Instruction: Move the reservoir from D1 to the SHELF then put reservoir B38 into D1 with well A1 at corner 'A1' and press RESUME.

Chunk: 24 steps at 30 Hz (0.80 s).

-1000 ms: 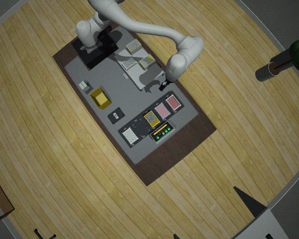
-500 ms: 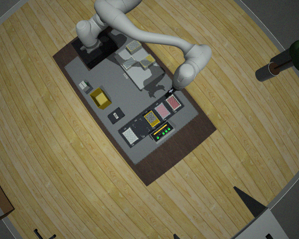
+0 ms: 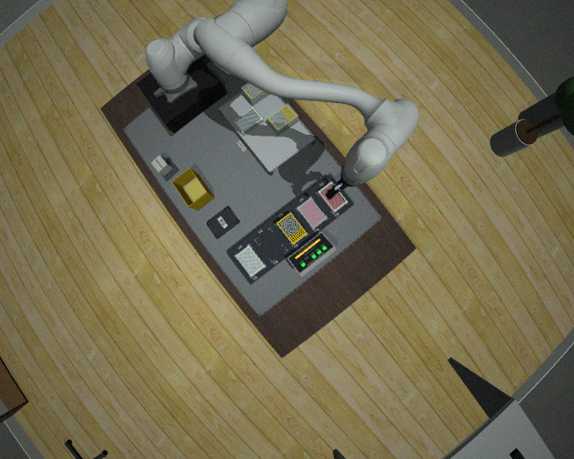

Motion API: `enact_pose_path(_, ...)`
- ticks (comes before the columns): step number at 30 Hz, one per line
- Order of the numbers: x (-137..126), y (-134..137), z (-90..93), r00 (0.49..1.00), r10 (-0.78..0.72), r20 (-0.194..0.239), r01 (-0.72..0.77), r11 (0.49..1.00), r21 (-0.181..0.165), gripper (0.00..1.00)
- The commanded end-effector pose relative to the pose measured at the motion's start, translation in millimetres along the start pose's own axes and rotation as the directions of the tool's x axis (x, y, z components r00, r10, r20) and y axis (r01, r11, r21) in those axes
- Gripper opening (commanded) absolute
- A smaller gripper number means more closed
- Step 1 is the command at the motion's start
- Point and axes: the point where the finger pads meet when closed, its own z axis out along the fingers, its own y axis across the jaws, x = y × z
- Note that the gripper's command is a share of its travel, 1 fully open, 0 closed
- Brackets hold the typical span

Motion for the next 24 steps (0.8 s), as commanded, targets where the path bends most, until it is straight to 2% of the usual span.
enact_pose_path(1, -1, 0, 0.8, 1.0, 0.0, 0.0, 0.0, 1.0, 0.0, 0.77)
enact_pose_path(8, -1, 0, 0.8, 1.0, 0.0, 0.0, 0.0, 1.0, 0.0, 0.77)
enact_pose_path(24, -1, 0, 24.2, 1.0, 0.0, 0.0, 0.0, 1.0, 0.0, 0.77)
